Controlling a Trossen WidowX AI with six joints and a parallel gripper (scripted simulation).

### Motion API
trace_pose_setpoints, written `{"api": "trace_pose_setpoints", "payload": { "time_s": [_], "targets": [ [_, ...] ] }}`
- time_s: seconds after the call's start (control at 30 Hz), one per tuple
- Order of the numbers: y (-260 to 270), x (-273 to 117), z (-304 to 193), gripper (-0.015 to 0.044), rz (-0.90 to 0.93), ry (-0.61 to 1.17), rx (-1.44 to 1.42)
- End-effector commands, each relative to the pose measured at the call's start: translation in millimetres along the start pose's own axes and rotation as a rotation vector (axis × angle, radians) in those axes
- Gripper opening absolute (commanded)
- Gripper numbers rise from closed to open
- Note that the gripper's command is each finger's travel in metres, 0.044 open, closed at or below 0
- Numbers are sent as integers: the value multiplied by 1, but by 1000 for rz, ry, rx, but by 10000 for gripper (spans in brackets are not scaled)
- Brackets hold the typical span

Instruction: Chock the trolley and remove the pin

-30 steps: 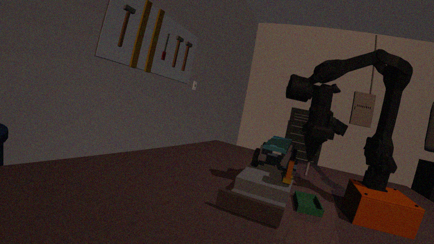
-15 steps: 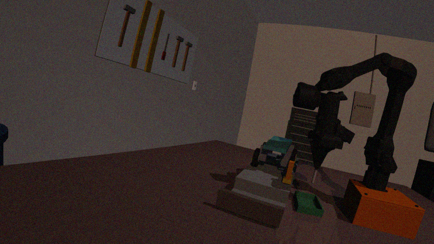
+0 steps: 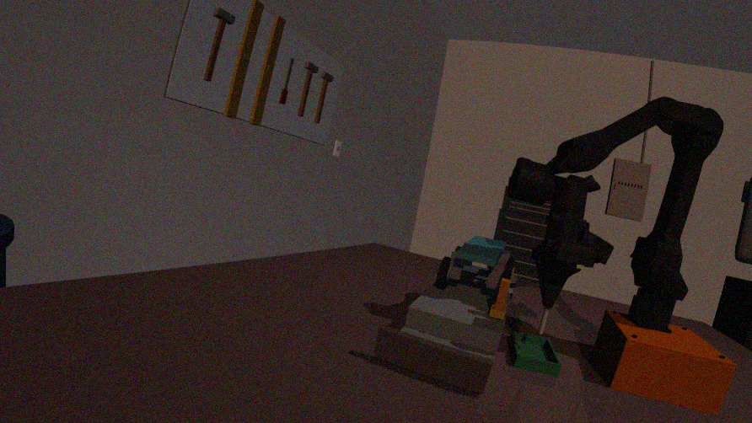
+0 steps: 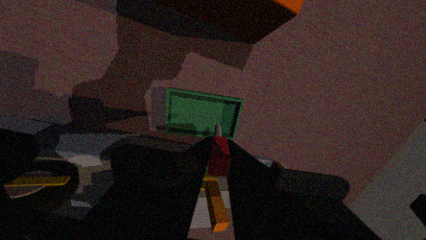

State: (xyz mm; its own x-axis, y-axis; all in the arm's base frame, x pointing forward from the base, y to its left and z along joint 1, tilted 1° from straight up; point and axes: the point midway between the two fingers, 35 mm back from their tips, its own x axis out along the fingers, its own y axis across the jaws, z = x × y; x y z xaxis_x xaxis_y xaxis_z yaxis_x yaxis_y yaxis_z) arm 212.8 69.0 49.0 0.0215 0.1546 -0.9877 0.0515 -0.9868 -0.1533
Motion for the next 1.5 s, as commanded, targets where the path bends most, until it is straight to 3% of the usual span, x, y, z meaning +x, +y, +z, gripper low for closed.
{"api": "trace_pose_setpoints", "payload": {
  "time_s": [0.0,0.5,0.77,1.47],
  "targets": [
    [-4,15,1,0,-34,-7,-3],
    [-16,44,2,0,-36,-7,-3],
    [-12,43,1,190,-36,-7,-3],
    [1,45,1,190,-34,-7,-3]
  ]
}}
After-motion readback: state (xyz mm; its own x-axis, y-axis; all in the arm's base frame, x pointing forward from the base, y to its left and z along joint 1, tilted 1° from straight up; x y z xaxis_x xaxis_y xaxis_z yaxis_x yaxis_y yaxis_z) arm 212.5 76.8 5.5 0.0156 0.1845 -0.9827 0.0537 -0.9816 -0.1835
